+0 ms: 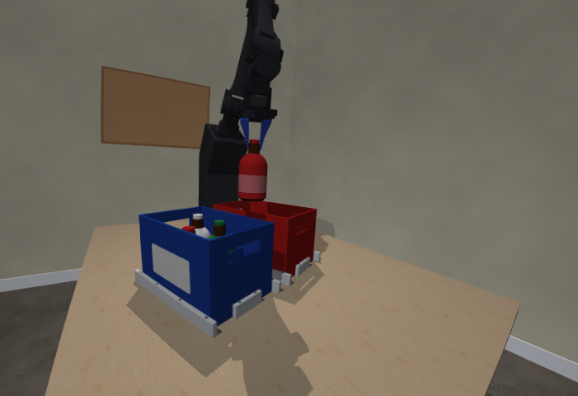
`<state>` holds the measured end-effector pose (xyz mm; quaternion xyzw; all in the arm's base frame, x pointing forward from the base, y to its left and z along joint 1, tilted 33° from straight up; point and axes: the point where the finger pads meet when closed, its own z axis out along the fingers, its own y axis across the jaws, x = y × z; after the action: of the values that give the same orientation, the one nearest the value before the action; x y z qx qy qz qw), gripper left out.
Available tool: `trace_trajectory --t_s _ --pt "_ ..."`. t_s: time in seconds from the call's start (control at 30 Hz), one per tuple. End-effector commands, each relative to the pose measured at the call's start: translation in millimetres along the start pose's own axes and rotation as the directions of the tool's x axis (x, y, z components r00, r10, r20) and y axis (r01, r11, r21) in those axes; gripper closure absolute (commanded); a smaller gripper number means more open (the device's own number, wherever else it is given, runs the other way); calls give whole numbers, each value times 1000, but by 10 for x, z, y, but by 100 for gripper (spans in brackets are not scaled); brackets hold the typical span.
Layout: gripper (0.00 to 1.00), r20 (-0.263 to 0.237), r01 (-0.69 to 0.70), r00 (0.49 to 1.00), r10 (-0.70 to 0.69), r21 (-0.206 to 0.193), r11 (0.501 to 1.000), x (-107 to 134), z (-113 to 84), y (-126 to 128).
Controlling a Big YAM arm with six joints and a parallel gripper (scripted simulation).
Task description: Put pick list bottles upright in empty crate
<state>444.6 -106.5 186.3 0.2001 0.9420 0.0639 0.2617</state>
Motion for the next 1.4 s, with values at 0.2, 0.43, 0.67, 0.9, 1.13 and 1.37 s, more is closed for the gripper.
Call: trace_trajectory --t_s 0.2,0.43,0.67,0.9,1.13,1.37 --pt "100 78 0 997 1 -13 1000 -30 -263 156" --pt "100 101 -6 995 8 -13 1000 -82 -355 191" --pt "100 52 -1 999 1 -11 1000 290 -207 246" --pt "100 66 -13 998 13 -7 1000 389 -164 217" --pt "100 62 0 998 1 -15 1000 495 -102 286" --pt "100 100 4 995 -1 -26 1000 377 -149 345"
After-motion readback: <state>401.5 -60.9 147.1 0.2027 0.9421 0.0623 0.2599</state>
